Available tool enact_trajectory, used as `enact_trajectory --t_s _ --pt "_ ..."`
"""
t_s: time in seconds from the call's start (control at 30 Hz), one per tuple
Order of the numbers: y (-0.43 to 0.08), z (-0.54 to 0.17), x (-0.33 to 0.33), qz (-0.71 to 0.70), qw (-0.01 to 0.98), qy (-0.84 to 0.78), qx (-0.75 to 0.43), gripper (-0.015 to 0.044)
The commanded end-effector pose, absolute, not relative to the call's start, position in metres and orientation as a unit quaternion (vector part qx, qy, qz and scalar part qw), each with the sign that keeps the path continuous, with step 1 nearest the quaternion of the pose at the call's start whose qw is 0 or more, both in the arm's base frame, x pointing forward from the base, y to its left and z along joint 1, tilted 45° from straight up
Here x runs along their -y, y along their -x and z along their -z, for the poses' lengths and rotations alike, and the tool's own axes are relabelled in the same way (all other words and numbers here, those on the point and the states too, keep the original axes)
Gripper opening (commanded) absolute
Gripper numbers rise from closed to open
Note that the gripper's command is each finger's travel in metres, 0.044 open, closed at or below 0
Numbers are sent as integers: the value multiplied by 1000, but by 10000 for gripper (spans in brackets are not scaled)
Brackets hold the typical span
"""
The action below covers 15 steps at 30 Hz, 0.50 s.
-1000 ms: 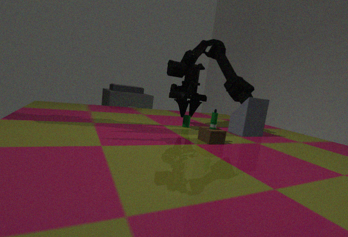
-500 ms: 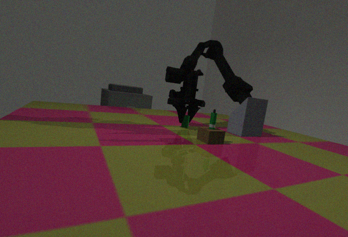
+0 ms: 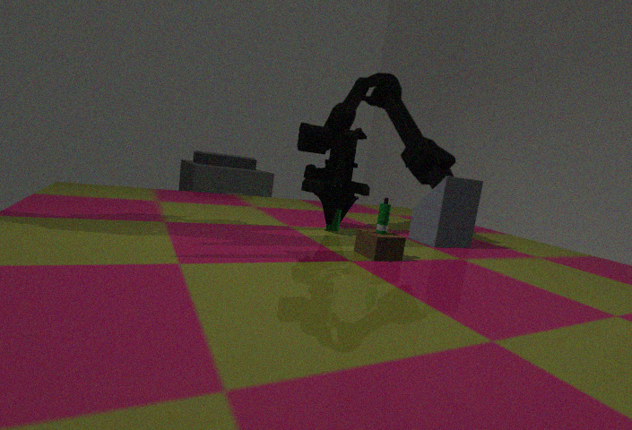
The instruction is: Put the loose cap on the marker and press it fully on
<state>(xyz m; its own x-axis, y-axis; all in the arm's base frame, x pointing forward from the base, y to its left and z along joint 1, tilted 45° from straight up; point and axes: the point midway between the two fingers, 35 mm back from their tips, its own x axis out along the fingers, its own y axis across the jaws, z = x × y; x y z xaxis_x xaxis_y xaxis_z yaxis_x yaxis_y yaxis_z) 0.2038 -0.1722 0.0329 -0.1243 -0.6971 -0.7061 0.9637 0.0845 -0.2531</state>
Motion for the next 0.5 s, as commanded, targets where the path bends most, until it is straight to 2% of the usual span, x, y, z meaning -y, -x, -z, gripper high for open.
enact_trajectory --t_s 0.0,0.07,0.47 --pt "-204 -33 171 651 637 -178 -372 35" --pt "-205 -36 168 651 637 -179 -372 0" --pt "-210 -55 149 650 637 -180 -373 0"
